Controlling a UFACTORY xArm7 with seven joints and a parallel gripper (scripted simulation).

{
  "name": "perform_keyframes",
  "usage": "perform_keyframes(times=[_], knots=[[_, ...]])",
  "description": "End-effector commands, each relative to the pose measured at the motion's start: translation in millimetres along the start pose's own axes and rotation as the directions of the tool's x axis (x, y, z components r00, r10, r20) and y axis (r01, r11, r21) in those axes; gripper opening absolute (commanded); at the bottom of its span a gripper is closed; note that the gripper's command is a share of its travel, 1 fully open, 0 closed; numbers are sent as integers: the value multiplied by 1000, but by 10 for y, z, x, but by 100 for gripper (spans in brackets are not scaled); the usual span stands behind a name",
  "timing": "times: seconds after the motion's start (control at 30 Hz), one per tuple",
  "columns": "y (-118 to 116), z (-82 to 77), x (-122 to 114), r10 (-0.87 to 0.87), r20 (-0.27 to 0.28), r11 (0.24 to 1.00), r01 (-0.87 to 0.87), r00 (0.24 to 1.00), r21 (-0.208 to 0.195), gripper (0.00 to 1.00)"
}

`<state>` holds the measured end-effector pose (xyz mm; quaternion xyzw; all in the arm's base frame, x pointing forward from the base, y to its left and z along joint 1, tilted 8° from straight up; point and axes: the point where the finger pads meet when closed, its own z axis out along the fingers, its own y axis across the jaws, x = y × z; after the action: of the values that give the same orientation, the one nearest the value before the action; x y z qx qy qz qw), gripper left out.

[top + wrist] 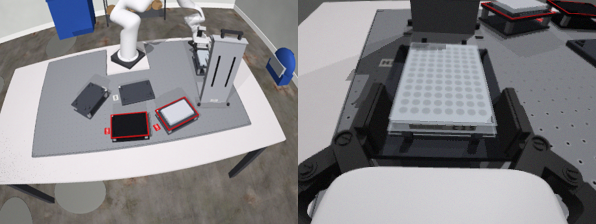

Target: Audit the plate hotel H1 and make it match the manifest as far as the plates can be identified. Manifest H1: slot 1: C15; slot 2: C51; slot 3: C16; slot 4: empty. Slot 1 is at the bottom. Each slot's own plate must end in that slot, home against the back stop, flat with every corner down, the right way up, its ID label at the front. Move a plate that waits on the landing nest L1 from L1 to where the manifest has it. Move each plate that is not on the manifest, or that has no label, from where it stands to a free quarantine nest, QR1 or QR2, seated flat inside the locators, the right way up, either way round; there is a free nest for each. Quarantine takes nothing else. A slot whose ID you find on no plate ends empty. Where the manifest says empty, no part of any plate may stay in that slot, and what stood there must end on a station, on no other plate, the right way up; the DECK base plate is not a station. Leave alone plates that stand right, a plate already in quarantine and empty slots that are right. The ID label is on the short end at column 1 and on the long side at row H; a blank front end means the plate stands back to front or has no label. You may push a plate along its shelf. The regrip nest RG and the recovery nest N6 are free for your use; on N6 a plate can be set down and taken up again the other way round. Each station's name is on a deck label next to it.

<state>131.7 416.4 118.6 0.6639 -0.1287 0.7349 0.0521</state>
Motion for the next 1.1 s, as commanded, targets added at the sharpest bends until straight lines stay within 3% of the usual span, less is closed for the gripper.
perform_keyframes(times=[0.0, 0.47, 0.5, 1.07], knots=[[-8, -3, 10, 3, 1, 1000, -3, 1000, 0, 100], [-8, -3, 9, 3, 2, 1000, -3, 1000, 0, 100], [-8, -9, 9, 3, 2, 1000, -3, 1000, 0, 0], [-8, -9, 9, 3, 2, 1000, -3, 1000, 0, 0]])
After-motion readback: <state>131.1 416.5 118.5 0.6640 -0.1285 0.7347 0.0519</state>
